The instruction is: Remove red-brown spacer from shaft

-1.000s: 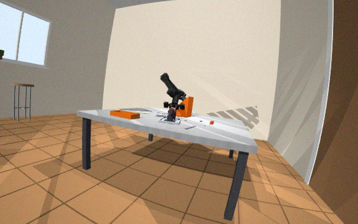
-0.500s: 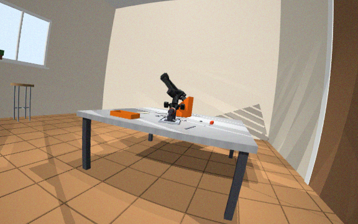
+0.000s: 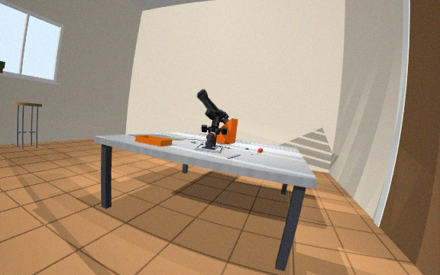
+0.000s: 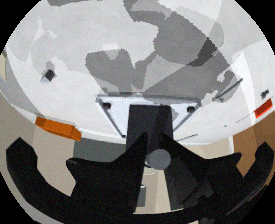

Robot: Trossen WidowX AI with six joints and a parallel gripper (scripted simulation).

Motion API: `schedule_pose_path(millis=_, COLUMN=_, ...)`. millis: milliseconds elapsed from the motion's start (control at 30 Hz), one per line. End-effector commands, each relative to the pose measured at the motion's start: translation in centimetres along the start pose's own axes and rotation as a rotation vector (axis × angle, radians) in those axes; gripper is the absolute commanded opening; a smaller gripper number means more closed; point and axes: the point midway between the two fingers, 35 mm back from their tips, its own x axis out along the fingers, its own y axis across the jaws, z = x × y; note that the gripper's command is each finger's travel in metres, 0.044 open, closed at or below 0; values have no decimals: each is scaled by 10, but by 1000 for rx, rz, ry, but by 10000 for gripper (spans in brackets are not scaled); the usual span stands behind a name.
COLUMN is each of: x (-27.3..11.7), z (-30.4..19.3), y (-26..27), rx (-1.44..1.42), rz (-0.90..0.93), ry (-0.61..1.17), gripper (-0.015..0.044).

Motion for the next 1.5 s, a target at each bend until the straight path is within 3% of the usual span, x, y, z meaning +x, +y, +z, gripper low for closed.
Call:
schedule_pose_path(millis=0, x=-1, z=1, y=0, rx=-5, rz=2, ry=-1, gripper=0)
schedule_pose_path(millis=1467, x=-4, z=4, y=0, rx=-5, rz=2, ry=-1, gripper=0)
